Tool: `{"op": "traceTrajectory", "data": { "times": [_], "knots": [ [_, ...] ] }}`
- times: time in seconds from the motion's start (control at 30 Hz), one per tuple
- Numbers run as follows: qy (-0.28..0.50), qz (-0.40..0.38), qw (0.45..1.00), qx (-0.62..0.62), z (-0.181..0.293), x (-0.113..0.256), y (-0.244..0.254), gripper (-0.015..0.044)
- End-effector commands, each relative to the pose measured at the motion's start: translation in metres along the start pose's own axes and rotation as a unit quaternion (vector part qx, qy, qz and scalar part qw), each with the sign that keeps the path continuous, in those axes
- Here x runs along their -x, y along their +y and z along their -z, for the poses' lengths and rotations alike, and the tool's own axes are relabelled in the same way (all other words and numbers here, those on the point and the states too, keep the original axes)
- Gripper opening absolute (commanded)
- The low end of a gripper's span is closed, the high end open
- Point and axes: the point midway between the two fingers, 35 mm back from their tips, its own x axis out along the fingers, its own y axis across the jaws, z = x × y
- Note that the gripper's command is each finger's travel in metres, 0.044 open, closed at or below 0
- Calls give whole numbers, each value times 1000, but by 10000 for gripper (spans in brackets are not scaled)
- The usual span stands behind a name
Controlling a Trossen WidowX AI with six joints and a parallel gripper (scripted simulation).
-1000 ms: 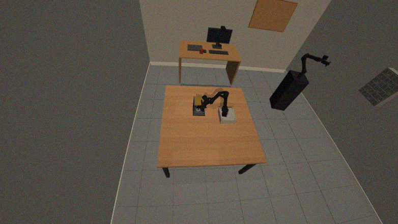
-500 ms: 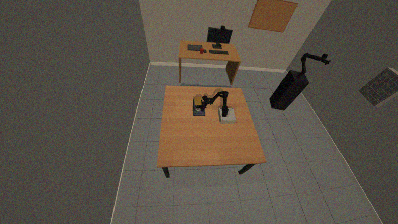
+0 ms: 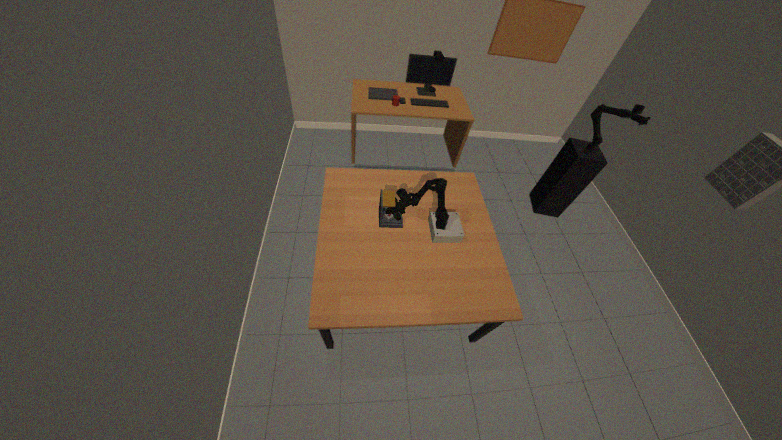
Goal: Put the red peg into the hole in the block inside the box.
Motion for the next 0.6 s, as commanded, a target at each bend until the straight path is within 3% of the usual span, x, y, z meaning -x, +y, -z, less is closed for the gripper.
{"op": "traceTrajectory", "data": {
  "times": [0.0,0.07,0.33,0.57],
  "knots": [
    [-8,1,1000,-6,-7,-3,-1,0],
    [-8,1,1000,-6,-7,-3,-1,0],
    [0,0,1000,0,-1,-1,0,210],
    [-3,0,1000,-2,-6,6,0,220]
  ]
}}
